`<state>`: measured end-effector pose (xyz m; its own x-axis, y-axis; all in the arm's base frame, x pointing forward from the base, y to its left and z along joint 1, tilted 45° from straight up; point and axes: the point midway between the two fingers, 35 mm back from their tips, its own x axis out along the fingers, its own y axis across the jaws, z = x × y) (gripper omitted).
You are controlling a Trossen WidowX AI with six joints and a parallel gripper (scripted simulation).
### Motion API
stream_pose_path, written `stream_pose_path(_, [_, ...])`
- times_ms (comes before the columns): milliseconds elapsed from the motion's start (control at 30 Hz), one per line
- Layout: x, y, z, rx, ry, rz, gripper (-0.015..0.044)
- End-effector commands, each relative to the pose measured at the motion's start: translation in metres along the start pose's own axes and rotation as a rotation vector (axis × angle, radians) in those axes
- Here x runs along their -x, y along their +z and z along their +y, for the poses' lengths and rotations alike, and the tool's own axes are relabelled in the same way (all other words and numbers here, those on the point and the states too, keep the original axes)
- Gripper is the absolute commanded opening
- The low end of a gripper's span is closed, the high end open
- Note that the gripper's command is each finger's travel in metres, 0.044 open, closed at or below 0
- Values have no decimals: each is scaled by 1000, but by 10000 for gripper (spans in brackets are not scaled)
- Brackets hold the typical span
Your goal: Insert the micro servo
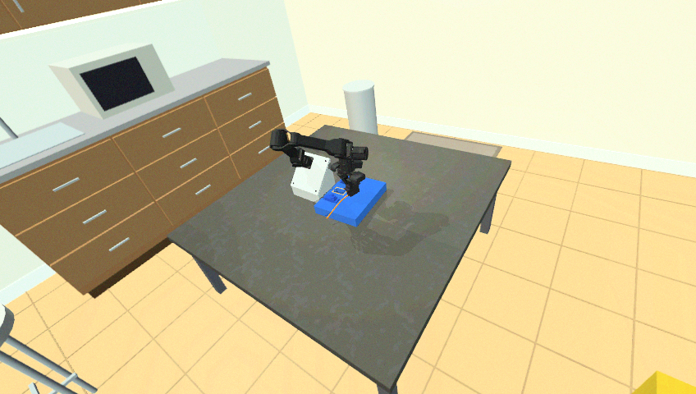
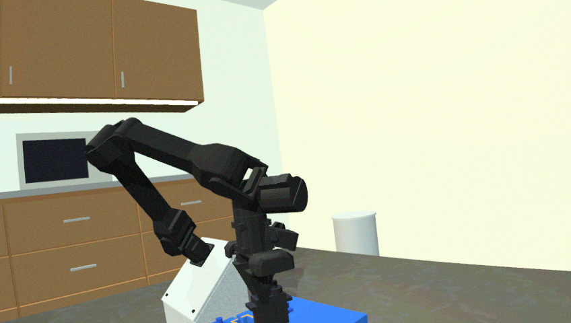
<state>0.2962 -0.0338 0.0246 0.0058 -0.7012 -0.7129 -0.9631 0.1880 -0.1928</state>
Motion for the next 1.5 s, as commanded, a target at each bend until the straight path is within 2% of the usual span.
stream_pose_path(0, [1, 26, 8, 3, 0, -6, 0])
stream_pose_path(300, [1, 30, 10, -80, 1, -6, 0])
stream_pose_path(1467, [1, 30, 10, -1262, 4, -5, 0])
